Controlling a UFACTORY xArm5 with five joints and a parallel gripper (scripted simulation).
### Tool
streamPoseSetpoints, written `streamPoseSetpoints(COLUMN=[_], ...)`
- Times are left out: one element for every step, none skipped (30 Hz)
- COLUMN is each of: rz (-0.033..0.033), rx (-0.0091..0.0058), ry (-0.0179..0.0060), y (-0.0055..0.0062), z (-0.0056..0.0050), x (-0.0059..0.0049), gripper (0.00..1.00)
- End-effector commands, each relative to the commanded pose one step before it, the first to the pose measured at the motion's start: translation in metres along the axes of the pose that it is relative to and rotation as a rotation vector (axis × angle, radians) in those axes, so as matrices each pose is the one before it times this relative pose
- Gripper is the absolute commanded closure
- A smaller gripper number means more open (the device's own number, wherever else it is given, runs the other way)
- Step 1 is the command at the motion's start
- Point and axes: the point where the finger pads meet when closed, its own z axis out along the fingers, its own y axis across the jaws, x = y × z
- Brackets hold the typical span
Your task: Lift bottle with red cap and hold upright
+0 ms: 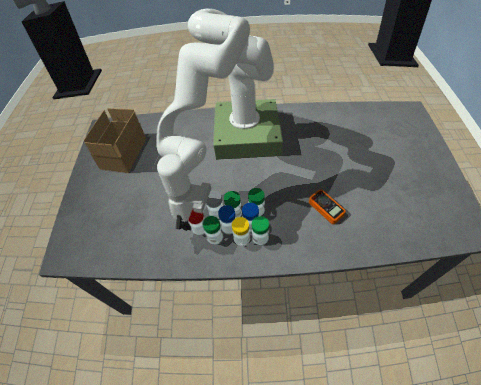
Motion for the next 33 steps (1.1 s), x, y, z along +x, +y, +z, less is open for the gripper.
streamPoseSetpoints(rz=[0.0,0.0,0.0,0.0,0.0,0.0,0.0,0.0,0.0,0.0,0.0,0.0,0.0,0.0,0.0,0.0,0.0,0.0,0.0,0.0,0.0,0.0,0.0,0.0,0.0,-0.00001,0.0,0.0,0.0,0.0,0.0,0.0,0.0], rx=[-0.00374,0.0,0.0,0.0,0.0,0.0,0.0,0.0,-0.00016,0.0,0.0,0.0,0.0,0.0,0.0,0.0,0.0,0.0,0.0,0.0,0.0,0.0,0.00001,0.0,0.0,0.00006,0.0,0.0,0.0,0.0,0.0,0.0,0.0], ry=[-0.00253,-0.00002,-0.00002,-0.00001,-0.00001,-0.00001,0.0,0.0,0.002,-0.00001,-0.00001,-0.00002,-0.00002,-0.00002,-0.00003,-0.00003,-0.00003,-0.00004,-0.00004,-0.00004,-0.00005,-0.00005,-0.00011,0.0,0.0,-0.00009,-0.00006,-0.00006,-0.00006,-0.00006,-0.00006,-0.00006,-0.00006], y=[0.00184,0.0,0.0,0.0,0.0,0.0,0.0,0.0,-0.00017,0.0,0.0,0.0,0.0,0.0,0.0,0.0,0.0,0.0,0.0,0.0,0.0,0.0,0.00001,0.0,0.0,-0.00001,0.0,0.0,0.0,0.0,0.0,0.0,0.0], z=[0.00616,0.00085,0.0007,0.00054,0.00039,0.00031,0.0,0.0,-0.00262,0.00001,0.00002,0.00002,0.00002,0.00003,0.00003,0.00004,0.00004,0.00005,0.00005,0.00006,0.00006,0.00007,0.00014,0.0,0.0,0.00017,0.00008,0.00008,0.00008,0.00008,0.00008,0.00008,0.00008], x=[-0.00028,0.0,0.0,0.0,0.0,0.0,0.0,0.0,0.0001,0.0001,0.00015,0.00019,0.00023,0.00027,0.00031,0.00035,0.00039,0.00044,0.00048,0.00052,0.00056,0.0006,0.00133,0.0,0.0,0.00143,0.00071,0.00071,0.00071,0.00071,0.00071,0.00071,0.00071], gripper=[0.21,0.21,0.21,0.21,0.21,0.21,0.21,0.21,0.21,0.21,0.21,0.21,0.21,0.21,0.21,0.21,0.21,0.21,0.21,0.21,0.21,0.21,0.21,0.21,0.21,0.21,0.21,0.21,0.21,0.21,0.21,0.21,0.21])
